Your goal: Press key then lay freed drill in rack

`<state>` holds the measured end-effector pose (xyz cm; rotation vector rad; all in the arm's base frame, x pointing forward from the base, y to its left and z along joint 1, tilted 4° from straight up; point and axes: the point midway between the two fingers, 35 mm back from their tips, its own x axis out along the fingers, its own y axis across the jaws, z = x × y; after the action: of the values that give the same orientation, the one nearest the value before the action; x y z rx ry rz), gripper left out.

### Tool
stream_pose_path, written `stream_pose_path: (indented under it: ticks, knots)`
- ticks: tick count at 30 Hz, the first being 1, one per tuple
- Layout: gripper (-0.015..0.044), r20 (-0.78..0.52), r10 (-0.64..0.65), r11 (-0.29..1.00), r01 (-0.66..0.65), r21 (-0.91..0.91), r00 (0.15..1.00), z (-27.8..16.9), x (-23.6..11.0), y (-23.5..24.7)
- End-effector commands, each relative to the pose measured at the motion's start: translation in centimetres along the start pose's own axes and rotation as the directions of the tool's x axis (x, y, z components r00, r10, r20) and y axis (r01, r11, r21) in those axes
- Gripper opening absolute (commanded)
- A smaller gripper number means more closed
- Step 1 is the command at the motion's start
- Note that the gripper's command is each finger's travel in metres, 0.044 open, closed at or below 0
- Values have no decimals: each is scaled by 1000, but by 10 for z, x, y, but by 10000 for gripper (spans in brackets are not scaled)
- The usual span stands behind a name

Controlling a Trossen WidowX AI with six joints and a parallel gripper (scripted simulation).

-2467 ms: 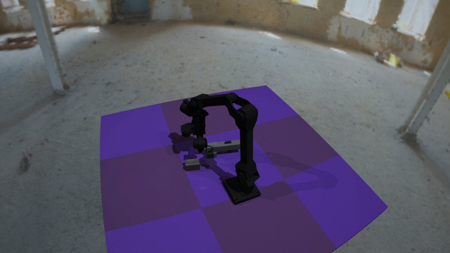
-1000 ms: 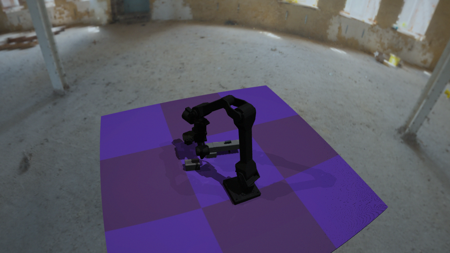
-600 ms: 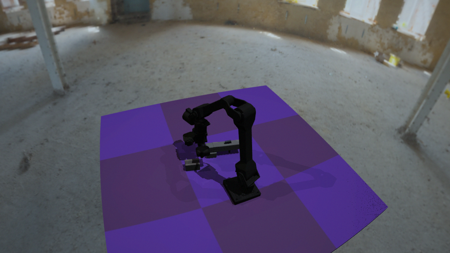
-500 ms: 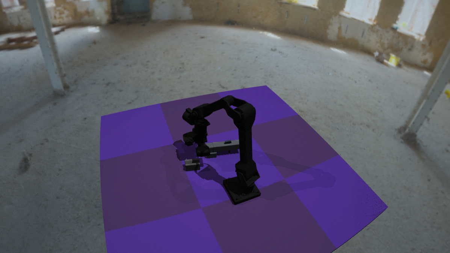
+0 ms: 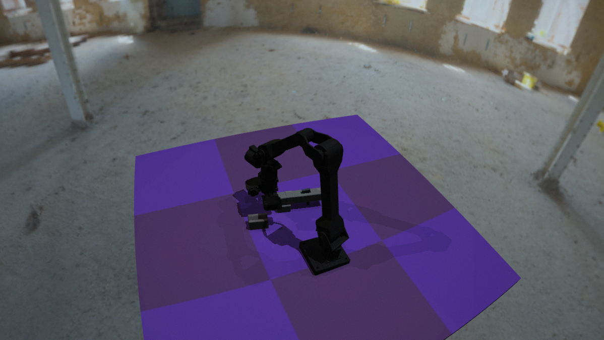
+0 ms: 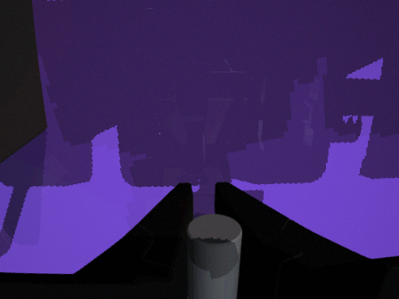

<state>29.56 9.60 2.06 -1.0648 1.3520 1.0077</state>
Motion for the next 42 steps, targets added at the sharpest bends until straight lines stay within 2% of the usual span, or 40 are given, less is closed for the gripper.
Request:
stream_pose_path:
  ticks: [1, 33, 42]
  knots:
    - [0, 2, 0, 1000, 0, -1, 1000, 4, 0, 0]
    - [0, 5, 0, 1000, 0, -1, 1000, 47, -1, 1]
    - [236, 3, -1, 1000, 1, -2, 1000, 41, 0, 0]
